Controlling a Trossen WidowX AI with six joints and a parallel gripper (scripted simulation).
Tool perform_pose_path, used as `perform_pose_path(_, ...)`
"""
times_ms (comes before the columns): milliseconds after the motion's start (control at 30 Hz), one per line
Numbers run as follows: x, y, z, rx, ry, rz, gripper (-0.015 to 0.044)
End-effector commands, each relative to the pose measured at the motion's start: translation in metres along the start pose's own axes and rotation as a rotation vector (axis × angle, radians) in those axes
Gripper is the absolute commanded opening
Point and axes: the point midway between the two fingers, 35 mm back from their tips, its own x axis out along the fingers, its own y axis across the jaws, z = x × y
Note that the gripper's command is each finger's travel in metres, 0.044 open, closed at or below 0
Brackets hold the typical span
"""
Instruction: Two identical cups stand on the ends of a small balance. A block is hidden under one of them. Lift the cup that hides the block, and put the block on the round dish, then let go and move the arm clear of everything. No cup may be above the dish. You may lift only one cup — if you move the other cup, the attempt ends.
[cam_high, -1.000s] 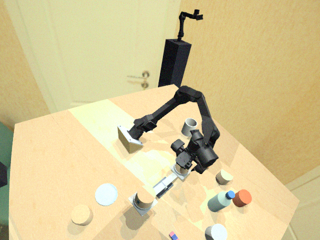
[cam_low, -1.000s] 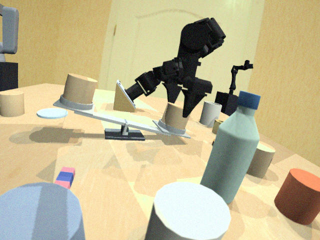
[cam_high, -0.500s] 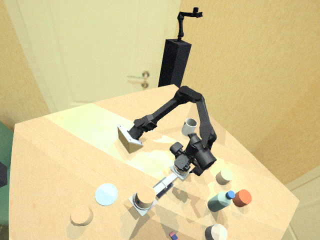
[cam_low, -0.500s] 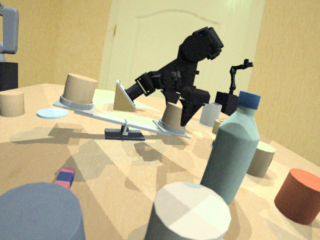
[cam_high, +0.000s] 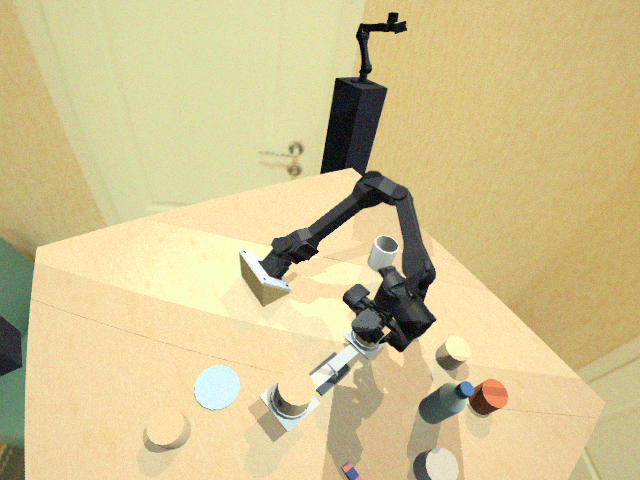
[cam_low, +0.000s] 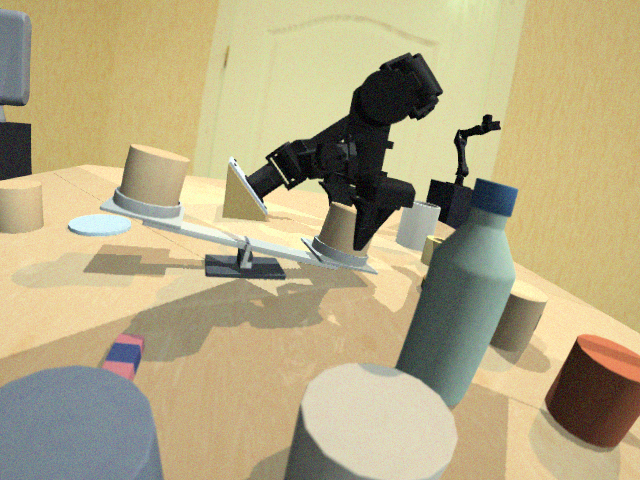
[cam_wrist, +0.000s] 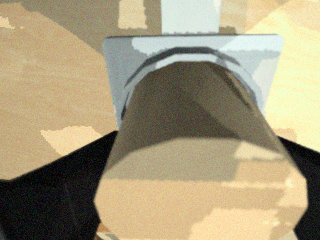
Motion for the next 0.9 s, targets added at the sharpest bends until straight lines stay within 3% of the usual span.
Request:
perform_pose_path(0, 0.0, 0.0, 0.0, 0.004, 0.002, 0.001, 0.0216)
perform_pose_path(267, -0.009, 0.002, 0.0, 0.004, -0.003, 0.012, 0.0006)
perform_pose_path(867, -0.033, 0.005, 0.001, 0.007, -0.017, 0.041, 0.0)
